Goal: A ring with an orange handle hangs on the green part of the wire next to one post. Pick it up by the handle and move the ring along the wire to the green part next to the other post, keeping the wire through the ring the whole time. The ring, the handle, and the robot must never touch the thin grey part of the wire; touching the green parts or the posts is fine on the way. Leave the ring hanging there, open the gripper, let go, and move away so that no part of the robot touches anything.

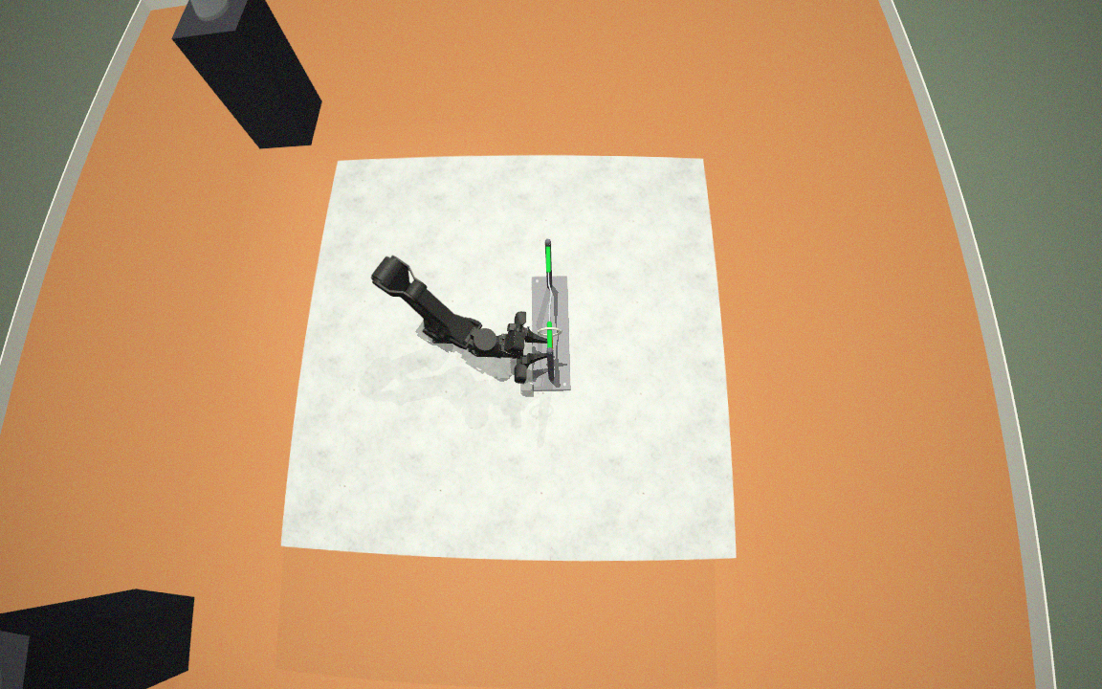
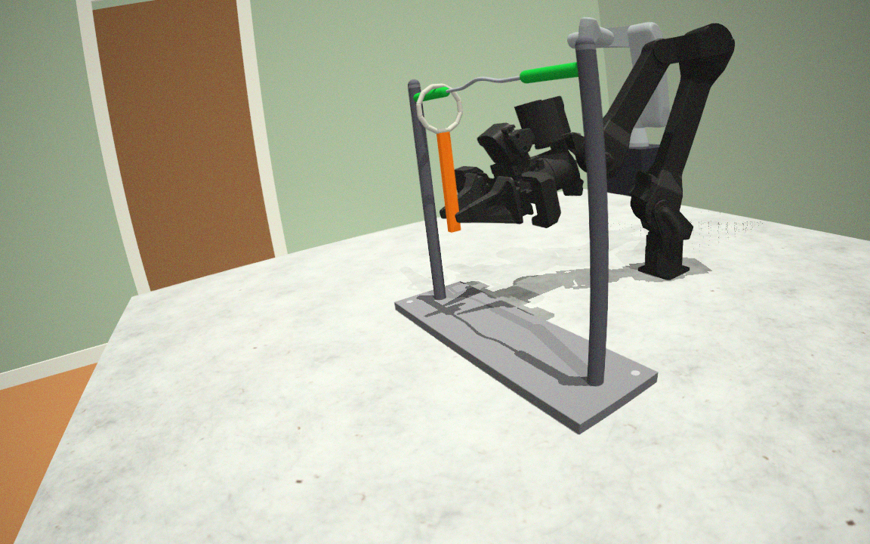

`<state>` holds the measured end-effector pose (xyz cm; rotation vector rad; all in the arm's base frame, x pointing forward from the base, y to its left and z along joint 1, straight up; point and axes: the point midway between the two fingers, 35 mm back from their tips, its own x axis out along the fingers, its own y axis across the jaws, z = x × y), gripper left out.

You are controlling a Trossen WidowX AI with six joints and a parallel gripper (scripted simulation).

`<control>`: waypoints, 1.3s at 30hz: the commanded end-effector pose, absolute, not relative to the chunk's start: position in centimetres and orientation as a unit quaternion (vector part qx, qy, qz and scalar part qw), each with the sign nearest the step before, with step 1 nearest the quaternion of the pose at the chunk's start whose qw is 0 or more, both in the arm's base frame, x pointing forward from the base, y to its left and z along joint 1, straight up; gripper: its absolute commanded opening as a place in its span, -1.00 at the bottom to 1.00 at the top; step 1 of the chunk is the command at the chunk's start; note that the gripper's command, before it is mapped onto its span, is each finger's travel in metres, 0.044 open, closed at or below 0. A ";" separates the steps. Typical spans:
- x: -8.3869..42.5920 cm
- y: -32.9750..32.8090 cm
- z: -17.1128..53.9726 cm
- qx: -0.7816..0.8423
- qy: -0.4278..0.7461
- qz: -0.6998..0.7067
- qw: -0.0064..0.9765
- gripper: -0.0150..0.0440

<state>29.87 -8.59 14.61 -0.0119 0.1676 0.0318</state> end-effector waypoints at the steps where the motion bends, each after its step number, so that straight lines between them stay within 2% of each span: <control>1: 30.6 -8.6 14.7 -0.006 0.080 0.015 0.997 0.05; 18: 33.1 -8.2 14.0 -0.006 0.078 0.015 0.997 0.05; 38: 33.1 -8.2 14.0 -0.006 0.078 0.015 0.997 0.05; 39: 33.1 -8.1 13.9 -0.006 0.080 0.017 0.997 -0.04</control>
